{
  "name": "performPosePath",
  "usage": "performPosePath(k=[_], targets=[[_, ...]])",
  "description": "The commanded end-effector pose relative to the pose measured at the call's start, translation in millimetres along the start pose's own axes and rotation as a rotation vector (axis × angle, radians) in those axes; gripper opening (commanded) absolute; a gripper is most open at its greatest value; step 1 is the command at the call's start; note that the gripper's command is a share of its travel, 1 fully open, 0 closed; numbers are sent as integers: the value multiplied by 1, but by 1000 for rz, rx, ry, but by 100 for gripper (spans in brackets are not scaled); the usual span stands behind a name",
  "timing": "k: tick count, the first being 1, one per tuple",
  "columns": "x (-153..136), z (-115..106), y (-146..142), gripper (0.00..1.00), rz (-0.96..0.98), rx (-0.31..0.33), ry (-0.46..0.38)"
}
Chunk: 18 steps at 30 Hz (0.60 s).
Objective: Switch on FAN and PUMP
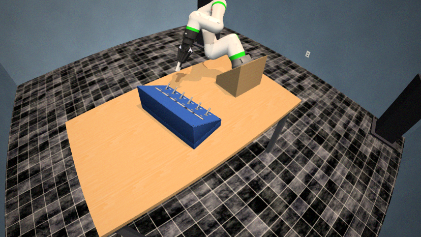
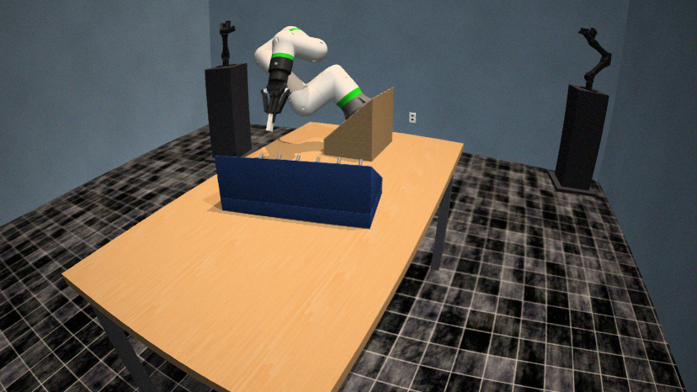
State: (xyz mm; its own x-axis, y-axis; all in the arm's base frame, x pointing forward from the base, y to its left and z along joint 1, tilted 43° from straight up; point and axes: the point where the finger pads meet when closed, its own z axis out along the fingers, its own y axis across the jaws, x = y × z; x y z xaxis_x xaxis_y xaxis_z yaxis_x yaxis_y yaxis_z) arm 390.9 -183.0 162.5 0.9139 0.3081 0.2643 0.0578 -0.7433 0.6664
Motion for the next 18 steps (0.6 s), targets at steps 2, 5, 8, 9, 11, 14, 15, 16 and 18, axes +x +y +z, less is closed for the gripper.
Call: performPosePath(k=[2,5,8,9,11,14,15,16,18], targets=[[0,0,0,0,0,0,1],[0,0,0,0,0,0,1],[0,0,0,0,0,0,1],[0,0,0,0,0,0,1],[0,0,0,0,0,0,1],[0,0,0,0,0,0,1],[0,0,0,0,0,0,1],[0,0,0,0,0,0,1],[0,0,0,0,0,0,1]])
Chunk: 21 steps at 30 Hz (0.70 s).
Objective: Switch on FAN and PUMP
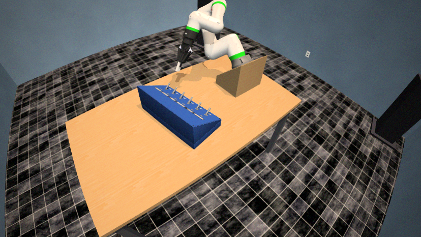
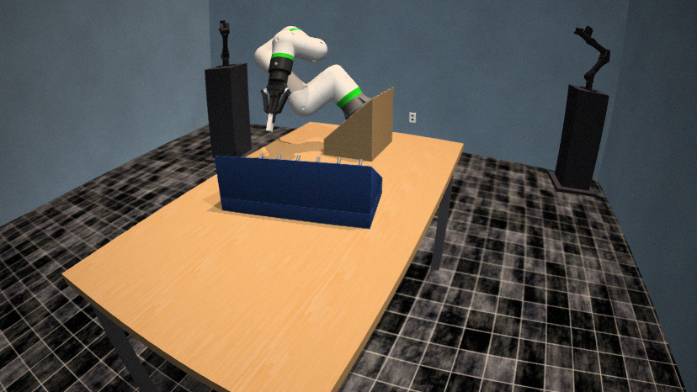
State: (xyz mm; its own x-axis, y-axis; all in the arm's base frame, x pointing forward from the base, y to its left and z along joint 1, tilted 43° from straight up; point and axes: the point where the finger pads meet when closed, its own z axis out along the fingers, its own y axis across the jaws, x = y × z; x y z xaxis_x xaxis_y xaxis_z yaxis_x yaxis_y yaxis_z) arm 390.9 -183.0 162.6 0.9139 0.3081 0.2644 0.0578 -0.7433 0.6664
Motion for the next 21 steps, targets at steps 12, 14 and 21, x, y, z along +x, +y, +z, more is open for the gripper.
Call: performPosePath(k=[12,14,21], targets=[[0,1,0,0,0,0,0],[0,1,0,0,0,0,0],[0,8,0,0,0,0,0]])
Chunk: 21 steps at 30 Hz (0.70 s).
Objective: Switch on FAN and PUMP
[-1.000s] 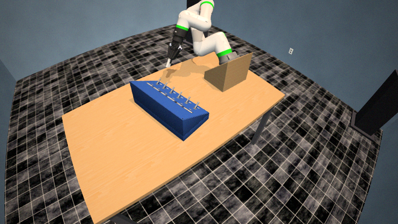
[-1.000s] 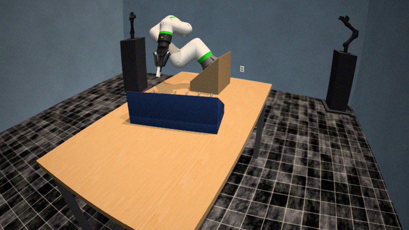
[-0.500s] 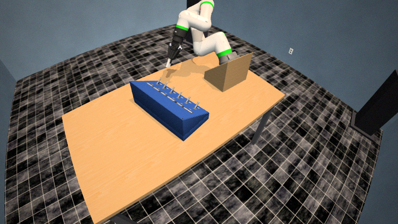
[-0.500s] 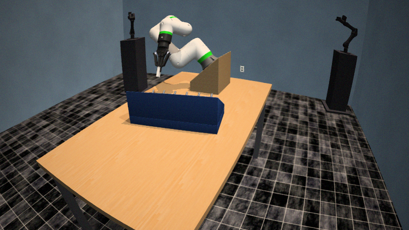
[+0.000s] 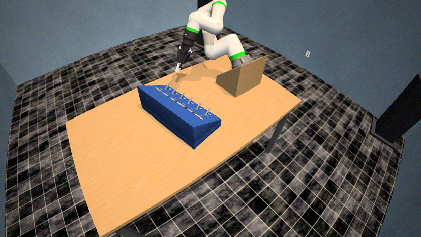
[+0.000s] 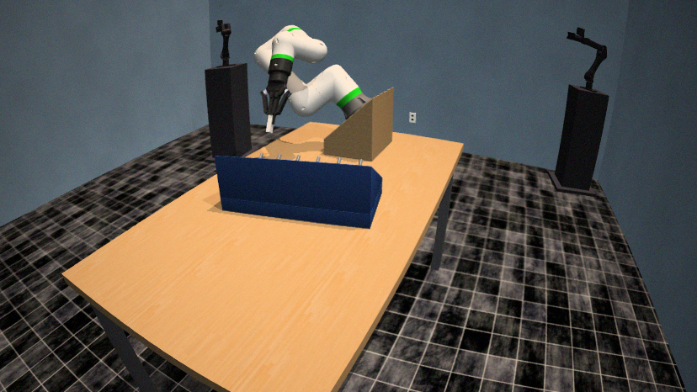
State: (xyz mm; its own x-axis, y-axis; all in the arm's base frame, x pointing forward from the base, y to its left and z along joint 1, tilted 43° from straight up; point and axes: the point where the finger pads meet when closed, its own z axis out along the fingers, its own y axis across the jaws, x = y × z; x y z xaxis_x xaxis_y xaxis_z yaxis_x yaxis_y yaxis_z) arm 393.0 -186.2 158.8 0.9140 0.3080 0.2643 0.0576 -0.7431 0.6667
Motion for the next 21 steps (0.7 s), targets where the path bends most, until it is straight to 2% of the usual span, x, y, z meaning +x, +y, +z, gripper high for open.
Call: performPosePath(k=[1,11,21], targets=[[0,4,0,0,0,0,1],[0,23,0,0,0,0,1],[0,55,0,0,0,0,1]])
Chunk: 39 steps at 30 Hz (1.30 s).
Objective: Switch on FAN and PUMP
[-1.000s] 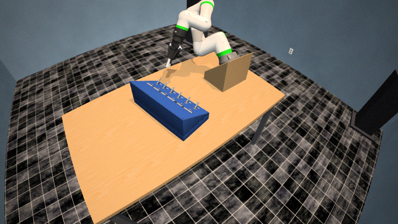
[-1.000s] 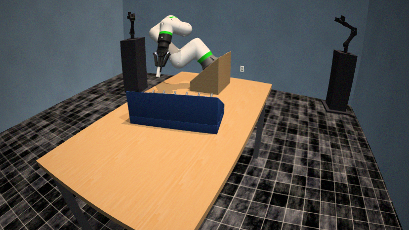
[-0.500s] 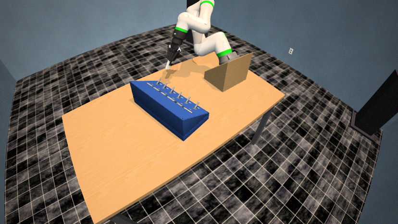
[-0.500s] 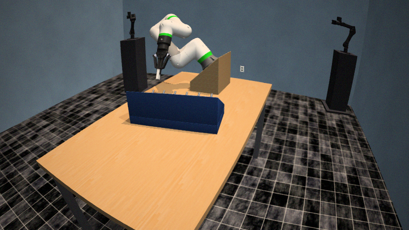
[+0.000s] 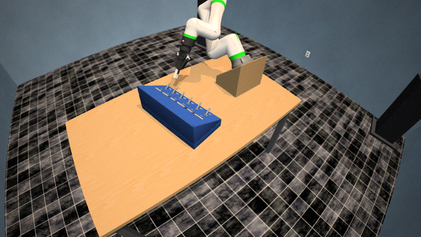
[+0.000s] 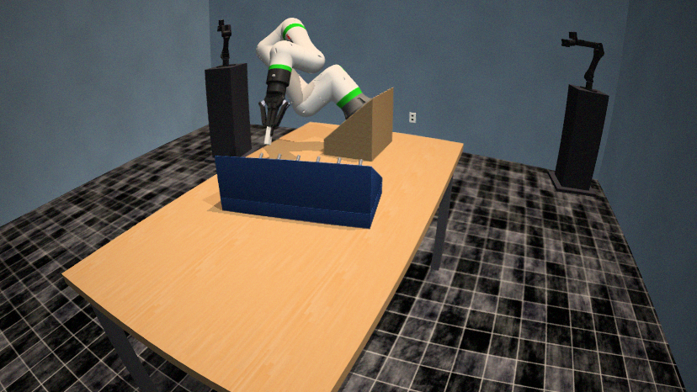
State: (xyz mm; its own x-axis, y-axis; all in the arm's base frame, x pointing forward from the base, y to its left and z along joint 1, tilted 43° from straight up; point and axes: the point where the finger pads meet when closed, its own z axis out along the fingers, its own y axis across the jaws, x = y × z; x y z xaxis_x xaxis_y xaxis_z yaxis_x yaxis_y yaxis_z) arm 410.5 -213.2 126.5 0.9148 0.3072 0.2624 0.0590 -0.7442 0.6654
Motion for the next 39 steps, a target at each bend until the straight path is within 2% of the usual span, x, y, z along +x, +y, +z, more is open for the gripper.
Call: performPosePath(k=[1,19,39], targets=[[1,12,1,0,1,-2,3],[1,47,1,0,1,-2,3],[1,51,1,0,1,-2,3]])
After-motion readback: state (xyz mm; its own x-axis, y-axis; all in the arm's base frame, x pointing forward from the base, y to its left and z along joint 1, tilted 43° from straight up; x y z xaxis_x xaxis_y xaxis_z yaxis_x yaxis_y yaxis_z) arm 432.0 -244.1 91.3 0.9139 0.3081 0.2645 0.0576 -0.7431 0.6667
